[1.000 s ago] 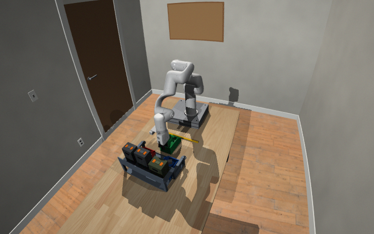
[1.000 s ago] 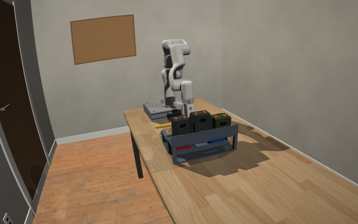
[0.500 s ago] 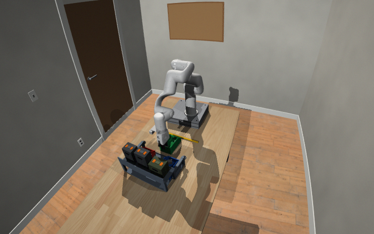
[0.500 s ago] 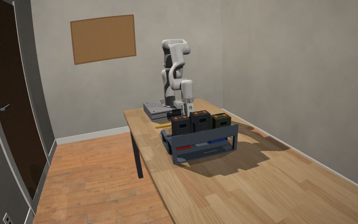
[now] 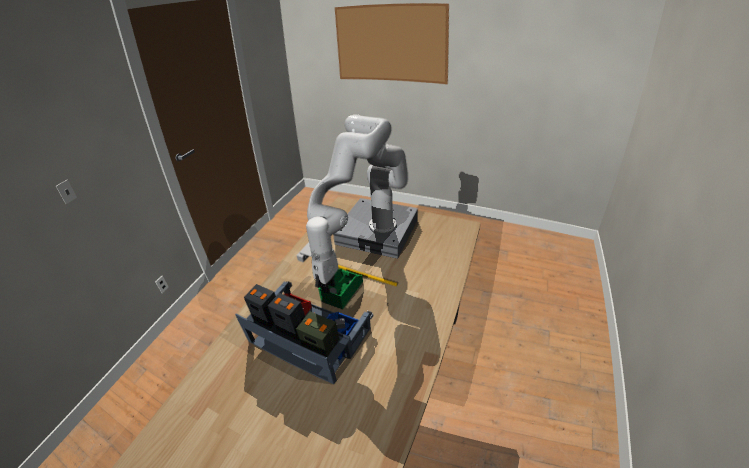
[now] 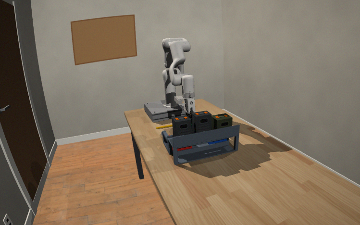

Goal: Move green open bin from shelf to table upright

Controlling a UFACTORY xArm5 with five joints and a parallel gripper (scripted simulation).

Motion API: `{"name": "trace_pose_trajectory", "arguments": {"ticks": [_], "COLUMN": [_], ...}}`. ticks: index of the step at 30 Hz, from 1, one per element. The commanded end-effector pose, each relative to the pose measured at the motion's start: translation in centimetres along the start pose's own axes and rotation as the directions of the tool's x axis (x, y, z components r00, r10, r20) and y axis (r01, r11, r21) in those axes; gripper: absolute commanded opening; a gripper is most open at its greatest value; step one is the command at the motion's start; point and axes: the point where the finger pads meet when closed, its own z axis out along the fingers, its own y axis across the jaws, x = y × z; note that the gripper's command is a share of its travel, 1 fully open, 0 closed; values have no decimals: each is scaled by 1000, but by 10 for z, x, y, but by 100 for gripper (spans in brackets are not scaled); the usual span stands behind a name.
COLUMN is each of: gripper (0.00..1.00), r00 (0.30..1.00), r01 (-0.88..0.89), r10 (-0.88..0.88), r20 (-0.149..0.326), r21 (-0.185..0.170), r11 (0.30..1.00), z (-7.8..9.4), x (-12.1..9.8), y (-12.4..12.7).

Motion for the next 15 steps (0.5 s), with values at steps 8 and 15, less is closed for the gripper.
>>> {"name": "trace_pose_trajectory", "arguments": {"ticks": [8, 15], "gripper": [34, 34], "r00": [1000, 1000], "r01": [0, 0], "r10": [0, 0], "r20": [4, 4], "r21": [3, 3], "r11": [1000, 1000], "z": [-23, -23], "x": [0, 0], "y": [-1, -1]}}
